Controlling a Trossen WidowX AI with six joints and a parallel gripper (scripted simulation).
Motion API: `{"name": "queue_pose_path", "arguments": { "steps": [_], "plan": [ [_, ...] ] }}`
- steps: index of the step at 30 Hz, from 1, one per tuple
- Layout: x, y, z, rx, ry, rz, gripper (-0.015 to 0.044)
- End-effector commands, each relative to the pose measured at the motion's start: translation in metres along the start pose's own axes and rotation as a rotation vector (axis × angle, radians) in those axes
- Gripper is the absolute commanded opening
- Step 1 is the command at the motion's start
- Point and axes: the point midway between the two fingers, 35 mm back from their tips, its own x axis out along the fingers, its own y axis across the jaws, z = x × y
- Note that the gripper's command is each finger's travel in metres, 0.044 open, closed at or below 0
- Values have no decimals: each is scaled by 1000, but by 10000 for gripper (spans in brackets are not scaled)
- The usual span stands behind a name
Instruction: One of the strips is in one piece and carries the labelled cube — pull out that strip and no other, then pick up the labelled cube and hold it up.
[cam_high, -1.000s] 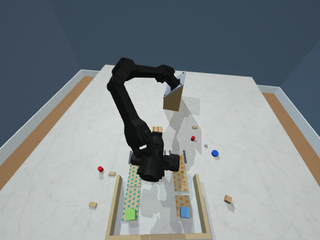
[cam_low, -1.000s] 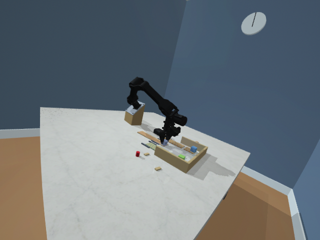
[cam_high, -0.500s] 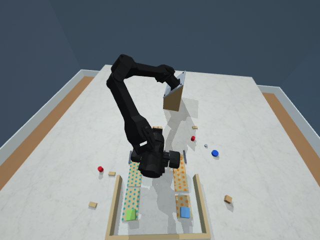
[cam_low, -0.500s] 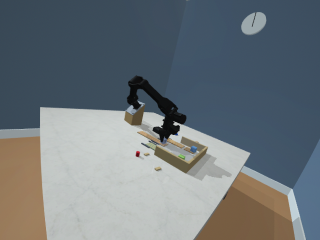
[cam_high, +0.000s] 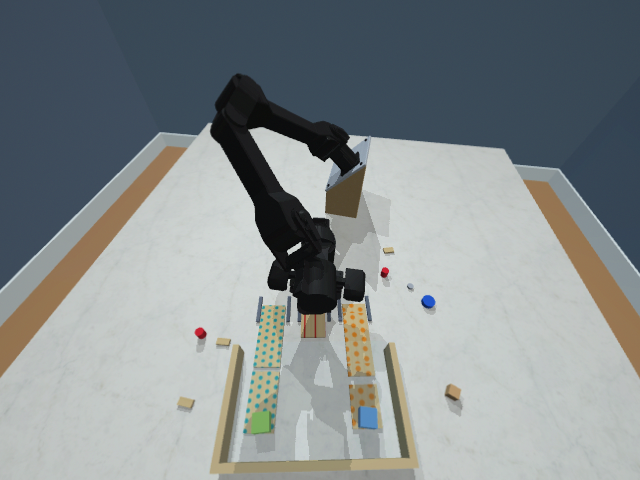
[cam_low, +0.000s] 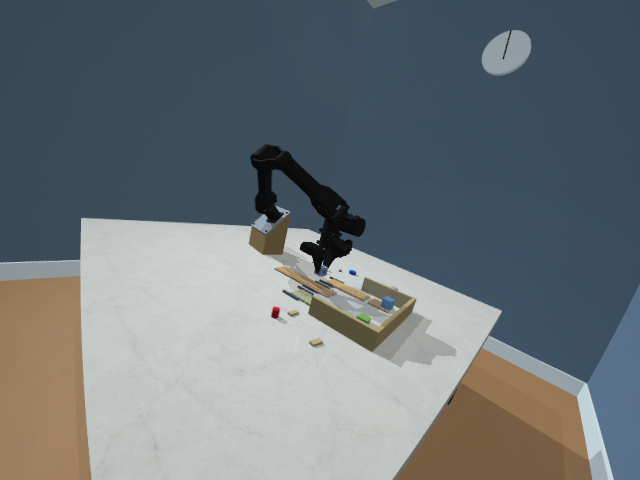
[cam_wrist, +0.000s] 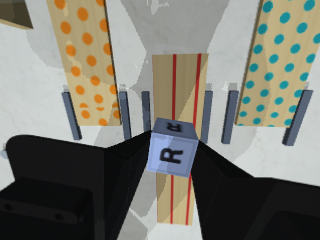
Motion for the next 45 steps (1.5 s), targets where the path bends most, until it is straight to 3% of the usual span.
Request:
{"name": "queue_pose_path", "arguments": {
  "steps": [1, 20, 29, 45],
  "plan": [
    [-1, 2, -8, 2, 4, 5, 0],
    [-1, 9, -74, -1, 7, 5, 0],
    [-36, 9, -74, -1, 6, 7, 0],
    [-37, 9, -74, -1, 6, 7, 0]
  ]
}}
